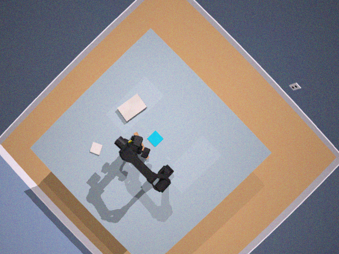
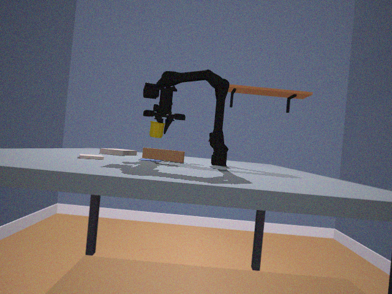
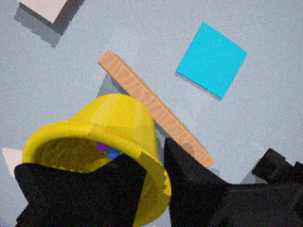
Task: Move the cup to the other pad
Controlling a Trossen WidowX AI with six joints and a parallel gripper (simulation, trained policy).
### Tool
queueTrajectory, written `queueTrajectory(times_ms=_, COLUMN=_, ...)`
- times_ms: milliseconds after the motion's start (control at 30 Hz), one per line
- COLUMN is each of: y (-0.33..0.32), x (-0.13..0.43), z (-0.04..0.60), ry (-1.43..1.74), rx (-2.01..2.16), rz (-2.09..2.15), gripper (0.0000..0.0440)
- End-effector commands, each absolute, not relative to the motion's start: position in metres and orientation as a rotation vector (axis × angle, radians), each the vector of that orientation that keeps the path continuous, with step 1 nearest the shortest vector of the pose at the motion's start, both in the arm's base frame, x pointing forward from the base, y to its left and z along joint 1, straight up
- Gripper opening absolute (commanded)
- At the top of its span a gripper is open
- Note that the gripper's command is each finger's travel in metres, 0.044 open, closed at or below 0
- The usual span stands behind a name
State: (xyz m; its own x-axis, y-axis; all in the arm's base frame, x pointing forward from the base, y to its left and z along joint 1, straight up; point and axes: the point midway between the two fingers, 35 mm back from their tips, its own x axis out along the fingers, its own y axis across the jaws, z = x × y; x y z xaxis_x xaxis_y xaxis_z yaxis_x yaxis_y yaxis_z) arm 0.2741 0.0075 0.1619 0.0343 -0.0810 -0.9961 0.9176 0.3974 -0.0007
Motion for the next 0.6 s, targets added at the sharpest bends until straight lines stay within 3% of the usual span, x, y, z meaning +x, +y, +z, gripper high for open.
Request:
queueTrajectory(times_ms=0, y=-0.003, x=0.275, z=0.165, ry=1.268, rx=0.875, rz=-0.942, gripper=0.0)
queueTrajectory(times_ms=567, y=-0.048, x=0.27, z=0.16, ry=1.152, rx=0.976, rz=-1.009, gripper=0.0)
